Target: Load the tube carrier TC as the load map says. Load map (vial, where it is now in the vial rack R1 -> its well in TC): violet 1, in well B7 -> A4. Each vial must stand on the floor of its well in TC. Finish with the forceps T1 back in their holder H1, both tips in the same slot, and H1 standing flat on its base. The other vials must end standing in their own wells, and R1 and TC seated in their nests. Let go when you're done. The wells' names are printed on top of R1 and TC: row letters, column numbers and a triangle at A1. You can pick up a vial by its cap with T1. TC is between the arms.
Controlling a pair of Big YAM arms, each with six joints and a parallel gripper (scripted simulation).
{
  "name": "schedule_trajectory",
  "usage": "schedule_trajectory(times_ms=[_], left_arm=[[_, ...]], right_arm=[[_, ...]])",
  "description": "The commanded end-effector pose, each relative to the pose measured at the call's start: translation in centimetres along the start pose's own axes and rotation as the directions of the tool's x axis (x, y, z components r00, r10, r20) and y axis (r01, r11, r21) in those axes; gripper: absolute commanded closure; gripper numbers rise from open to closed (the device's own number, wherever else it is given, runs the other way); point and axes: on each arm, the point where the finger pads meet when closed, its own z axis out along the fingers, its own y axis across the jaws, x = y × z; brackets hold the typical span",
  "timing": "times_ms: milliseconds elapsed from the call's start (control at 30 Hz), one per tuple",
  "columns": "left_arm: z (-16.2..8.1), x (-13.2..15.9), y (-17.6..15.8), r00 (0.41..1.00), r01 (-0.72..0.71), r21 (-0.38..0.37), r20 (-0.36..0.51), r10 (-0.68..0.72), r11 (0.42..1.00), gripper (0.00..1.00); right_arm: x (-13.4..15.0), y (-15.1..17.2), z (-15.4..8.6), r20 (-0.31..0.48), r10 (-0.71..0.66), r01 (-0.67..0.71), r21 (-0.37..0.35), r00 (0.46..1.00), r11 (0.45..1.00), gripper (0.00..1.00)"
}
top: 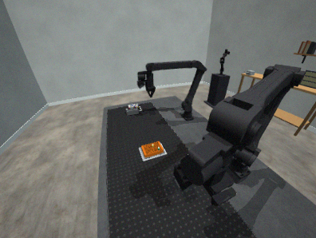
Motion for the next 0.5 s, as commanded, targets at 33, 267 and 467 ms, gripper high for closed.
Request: schedule_trajectory(times_ms=[33,267,467], left_arm=[[0.8,0.1,-0.4,0.999,-0.019,0.01,-0.026,0.02,1.0,0.0],[0.8,0.1,-0.4,0.999,-0.019,0.01,-0.026,0.02,1.0,0.0],[0.8,0.1,-0.4,0.999,-0.019,0.01,-0.026,0.02,1.0,0.0]], right_arm=[[-2.7,-1.7,-1.5,0.056,0.006,-0.007,0.014,0.998,1.0,0.76],[-4.6,-3.8,-0.8,0.055,0.006,-0.007,0.016,0.998,1.0,0.76],[-6.2,-5.6,-0.2,0.054,0.006,-0.007,0.018,0.999,1.0,0.76]])
